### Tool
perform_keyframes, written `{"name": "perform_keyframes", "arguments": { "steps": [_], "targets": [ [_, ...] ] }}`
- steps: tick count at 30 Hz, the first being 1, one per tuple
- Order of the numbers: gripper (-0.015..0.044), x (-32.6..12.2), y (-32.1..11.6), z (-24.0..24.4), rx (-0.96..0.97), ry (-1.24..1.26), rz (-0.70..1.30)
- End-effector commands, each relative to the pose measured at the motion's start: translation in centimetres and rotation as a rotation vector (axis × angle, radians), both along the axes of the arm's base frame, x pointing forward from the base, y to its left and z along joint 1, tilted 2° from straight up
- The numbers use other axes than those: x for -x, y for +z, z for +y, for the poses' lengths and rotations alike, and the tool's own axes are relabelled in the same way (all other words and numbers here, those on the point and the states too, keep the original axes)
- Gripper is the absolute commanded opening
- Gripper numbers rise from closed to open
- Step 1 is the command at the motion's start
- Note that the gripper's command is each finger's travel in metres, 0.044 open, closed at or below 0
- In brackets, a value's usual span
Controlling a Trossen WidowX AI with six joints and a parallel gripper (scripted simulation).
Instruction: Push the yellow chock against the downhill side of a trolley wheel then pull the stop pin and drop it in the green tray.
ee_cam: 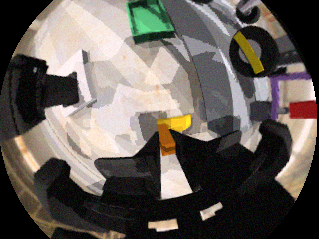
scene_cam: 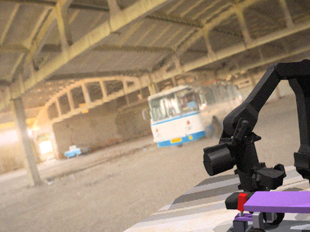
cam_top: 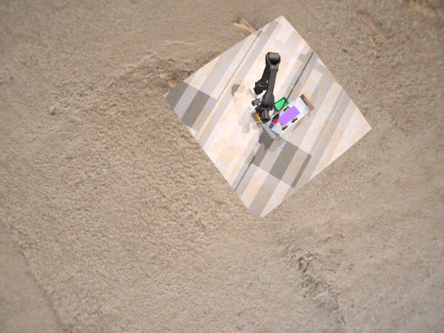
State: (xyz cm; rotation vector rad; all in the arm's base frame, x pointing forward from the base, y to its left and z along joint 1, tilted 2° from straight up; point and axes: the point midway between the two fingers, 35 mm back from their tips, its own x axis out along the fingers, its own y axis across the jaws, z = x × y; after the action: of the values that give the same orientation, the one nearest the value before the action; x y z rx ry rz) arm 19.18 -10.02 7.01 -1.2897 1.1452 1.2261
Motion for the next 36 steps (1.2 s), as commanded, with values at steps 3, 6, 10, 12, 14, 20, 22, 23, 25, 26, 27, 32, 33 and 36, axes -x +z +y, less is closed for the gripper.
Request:
{"name": "perform_keyframes", "arguments": {
  "steps": [3, 6, 10, 12, 14, 20, 22, 23, 25, 26, 27, 32, 33, 36],
  "targets": [
    [0.0000, 0.1, 2.1, 0.0, 0.002, 0.001, -0.014],
    [0.0000, 0.2, 3.2, 0.0, 0.002, 0.001, -0.014],
    [0.0000, 0.3, 4.6, 0.0, 0.002, 0.001, -0.014],
    [0.0000, 0.4, 5.2, 0.0, 0.002, 0.001, -0.014],
    [0.0000, 0.4, 5.9, 0.0, 0.002, 0.001, -0.014],
    [0.0000, 0.5, 8.0, 0.0, 0.002, 0.001, -0.014],
    [0.0000, 0.5, 8.7, 0.0, 0.002, 0.001, -0.014],
    [0.0000, 0.5, 9.1, 0.0, 0.002, 0.001, -0.014],
    [0.0000, 0.6, 9.8, 0.0, 0.002, 0.001, -0.014],
    [0.0000, 0.6, 10.1, 0.0, 0.002, 0.001, -0.014],
    [0.0000, 0.6, 10.4, 0.0, 0.002, 0.001, -0.014],
    [0.0000, 0.5, 12.1, 0.1, 0.002, 0.001, -0.014],
    [0.0000, 0.5, 12.5, 0.1, 0.002, 0.001, -0.014],
    [0.0000, 0.5, 13.0, 0.1, 0.002, 0.001, -0.014]
  ]
}}
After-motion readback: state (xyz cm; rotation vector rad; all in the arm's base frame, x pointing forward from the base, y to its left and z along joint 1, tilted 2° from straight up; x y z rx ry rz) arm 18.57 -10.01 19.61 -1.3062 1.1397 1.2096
